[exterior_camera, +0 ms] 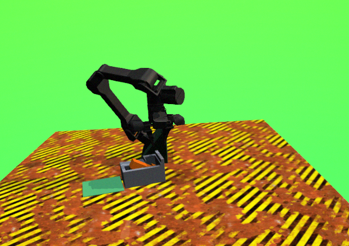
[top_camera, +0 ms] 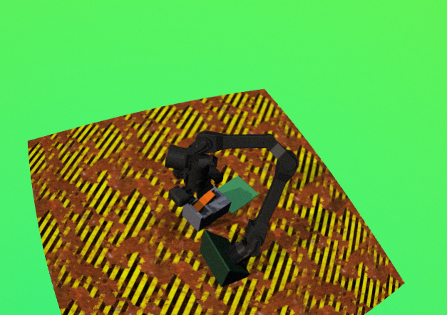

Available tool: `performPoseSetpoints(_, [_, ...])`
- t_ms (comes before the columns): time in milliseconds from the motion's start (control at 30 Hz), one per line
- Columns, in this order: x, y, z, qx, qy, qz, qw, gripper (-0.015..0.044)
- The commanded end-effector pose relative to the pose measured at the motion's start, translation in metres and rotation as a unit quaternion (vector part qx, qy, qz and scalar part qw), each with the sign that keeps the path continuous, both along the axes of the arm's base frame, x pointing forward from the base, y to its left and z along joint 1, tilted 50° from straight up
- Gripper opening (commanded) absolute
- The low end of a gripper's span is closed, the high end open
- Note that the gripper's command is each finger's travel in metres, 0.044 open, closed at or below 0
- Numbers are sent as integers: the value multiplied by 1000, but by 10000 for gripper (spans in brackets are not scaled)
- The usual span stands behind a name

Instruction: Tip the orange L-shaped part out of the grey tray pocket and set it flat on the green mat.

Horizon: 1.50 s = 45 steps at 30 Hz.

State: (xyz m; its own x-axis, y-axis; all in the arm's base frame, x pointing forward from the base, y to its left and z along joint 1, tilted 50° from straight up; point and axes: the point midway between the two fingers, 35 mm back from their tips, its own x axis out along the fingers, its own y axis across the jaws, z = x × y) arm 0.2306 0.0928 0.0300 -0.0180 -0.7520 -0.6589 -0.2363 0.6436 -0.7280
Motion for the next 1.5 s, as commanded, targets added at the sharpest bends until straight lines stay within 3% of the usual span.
performPoseSetpoints(0, [-2,11,15,0,0,-4,1000,180])
performPoseSetpoints(1467, [1,12,14,6,-8,4,1000,180])
